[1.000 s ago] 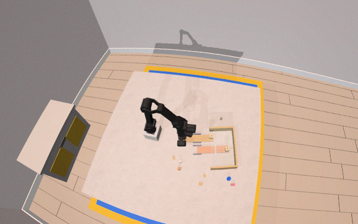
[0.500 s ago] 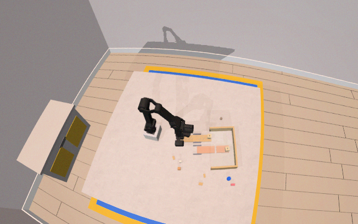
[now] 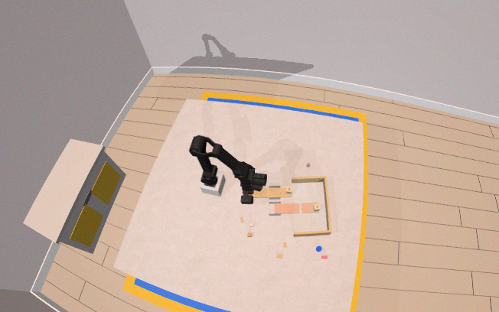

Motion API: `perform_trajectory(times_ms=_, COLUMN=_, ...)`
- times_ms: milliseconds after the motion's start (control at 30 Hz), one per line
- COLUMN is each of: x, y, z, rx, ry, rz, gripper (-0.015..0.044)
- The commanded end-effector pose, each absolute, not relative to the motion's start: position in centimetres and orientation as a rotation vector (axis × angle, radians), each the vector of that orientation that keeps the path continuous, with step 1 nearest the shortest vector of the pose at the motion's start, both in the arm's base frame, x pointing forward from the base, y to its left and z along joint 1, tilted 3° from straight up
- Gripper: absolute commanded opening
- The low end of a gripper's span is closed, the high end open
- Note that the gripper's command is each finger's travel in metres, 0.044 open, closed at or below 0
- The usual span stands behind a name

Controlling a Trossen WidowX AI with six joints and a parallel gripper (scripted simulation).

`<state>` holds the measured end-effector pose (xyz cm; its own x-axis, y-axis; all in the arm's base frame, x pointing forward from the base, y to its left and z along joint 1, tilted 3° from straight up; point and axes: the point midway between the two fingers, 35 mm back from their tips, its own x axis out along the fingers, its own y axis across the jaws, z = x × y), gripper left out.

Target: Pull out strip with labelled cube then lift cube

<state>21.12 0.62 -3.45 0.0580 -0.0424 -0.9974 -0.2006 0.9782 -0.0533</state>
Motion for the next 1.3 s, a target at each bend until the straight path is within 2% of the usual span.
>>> perform_trajectory(times_ms=0, x=19.4, y=0.3, z=-4.0, rx=-0.199, ry=1.547, rz=0.123, gripper=0.0000)
perform_trajectory(times_ms=1267, x=17.7, y=-0.1, z=-4.1, rx=-0.199, ry=1.548, rz=0.123, gripper=0.0000)
